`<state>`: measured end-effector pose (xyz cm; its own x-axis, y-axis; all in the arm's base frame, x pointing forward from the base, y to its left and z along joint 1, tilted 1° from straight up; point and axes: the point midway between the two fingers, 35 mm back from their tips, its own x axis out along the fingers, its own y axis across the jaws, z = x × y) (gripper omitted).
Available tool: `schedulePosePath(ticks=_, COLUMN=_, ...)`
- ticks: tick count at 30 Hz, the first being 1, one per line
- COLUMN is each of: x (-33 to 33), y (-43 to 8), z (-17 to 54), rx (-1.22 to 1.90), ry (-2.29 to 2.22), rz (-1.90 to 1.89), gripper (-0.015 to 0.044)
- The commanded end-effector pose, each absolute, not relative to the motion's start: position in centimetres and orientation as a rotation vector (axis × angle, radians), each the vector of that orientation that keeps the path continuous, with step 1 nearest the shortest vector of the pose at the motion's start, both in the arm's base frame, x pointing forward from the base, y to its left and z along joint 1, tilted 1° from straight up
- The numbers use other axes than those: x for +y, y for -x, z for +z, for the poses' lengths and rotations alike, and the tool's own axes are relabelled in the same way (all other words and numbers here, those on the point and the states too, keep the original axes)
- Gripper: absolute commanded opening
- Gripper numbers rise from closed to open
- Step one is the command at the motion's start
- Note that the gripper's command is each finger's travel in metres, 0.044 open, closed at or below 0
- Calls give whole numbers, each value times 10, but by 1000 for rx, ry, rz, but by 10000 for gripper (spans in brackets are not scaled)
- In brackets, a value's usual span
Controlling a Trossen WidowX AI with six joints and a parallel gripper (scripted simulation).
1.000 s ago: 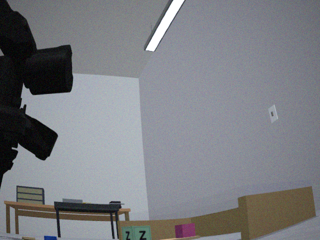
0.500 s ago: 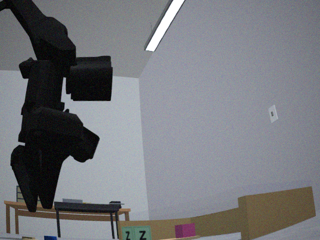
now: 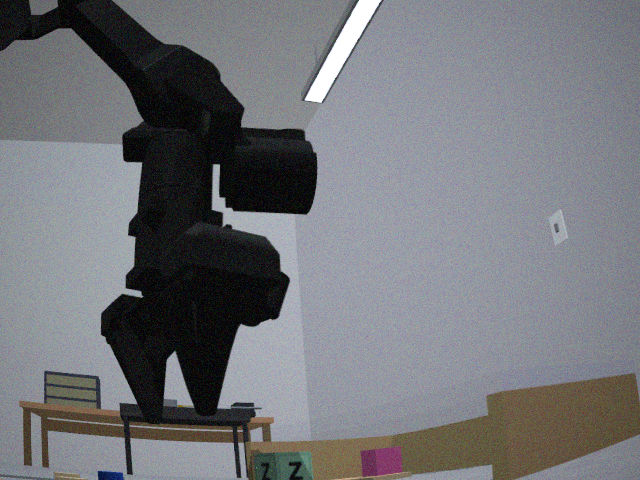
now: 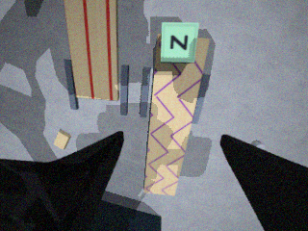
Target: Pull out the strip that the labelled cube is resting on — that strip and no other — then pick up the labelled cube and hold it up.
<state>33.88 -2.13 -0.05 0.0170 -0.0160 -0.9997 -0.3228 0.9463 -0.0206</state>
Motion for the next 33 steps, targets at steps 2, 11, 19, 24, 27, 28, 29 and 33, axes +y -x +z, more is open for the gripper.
schedulePosePath(ticks=2, x=-16, y=-357, z=2, rx=1540, ry=267, rz=239, gripper=440)
schedulePosePath(ticks=11, x=-5, y=-394, z=7, rx=1536, ry=267, rz=240, gripper=440)
schedulePosePath(ticks=19, x=2, y=-414, z=10, rx=1535, ry=267, rz=240, gripper=387)
schedulePosePath(ticks=24, x=2, y=-415, z=2, rx=1535, ry=267, rz=240, gripper=256)
schedulePosePath(ticks=27, x=1, y=-415, z=-3, rx=1535, ry=267, rz=240, gripper=250)
schedulePosePath(ticks=28, x=1, y=-415, z=-5, rx=1535, ry=267, rz=240, gripper=250)
schedulePosePath(ticks=29, x=1, y=-415, z=-6, rx=1535, ry=267, rz=240, gripper=250)
schedulePosePath(ticks=33, x=1, y=-416, z=-13, rx=1535, ry=267, rz=240, gripper=250)
